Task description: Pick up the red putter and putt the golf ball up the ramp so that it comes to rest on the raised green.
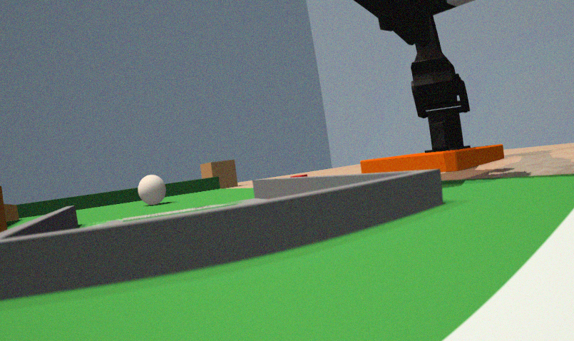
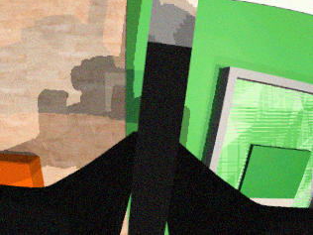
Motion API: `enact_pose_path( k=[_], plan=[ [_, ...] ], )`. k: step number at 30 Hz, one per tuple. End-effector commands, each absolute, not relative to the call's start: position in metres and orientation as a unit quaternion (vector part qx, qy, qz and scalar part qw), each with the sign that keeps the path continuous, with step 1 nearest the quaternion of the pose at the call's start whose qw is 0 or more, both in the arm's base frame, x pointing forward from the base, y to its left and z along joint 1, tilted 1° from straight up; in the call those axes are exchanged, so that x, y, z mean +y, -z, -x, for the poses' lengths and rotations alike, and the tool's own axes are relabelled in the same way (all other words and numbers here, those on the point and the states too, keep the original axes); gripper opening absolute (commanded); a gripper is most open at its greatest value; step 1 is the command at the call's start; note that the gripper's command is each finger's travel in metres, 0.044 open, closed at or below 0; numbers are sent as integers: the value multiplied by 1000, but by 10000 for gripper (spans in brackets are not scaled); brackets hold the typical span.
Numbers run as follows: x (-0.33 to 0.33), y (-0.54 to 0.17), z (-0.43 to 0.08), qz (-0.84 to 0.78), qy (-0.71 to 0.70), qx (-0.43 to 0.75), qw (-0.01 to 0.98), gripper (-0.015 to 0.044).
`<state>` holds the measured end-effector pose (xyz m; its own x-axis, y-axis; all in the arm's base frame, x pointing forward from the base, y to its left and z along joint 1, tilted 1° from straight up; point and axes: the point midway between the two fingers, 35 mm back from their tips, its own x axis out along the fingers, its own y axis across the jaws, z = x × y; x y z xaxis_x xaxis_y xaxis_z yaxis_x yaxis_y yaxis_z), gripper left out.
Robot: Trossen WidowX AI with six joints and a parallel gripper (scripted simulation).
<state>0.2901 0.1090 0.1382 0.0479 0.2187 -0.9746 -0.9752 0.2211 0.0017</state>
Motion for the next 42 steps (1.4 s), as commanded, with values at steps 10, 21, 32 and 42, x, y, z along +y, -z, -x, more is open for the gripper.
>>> enact_pose_path(
  k=[10,21,32,42],
  plan=[
    [36,-144,-306,311,-384,553,671,0],
    [-26,-148,-308,248,-297,592,707,0],
    [-89,-151,-295,176,-203,634,725,0],
    [-144,-154,-273,106,-116,663,732,0]
  ],
)
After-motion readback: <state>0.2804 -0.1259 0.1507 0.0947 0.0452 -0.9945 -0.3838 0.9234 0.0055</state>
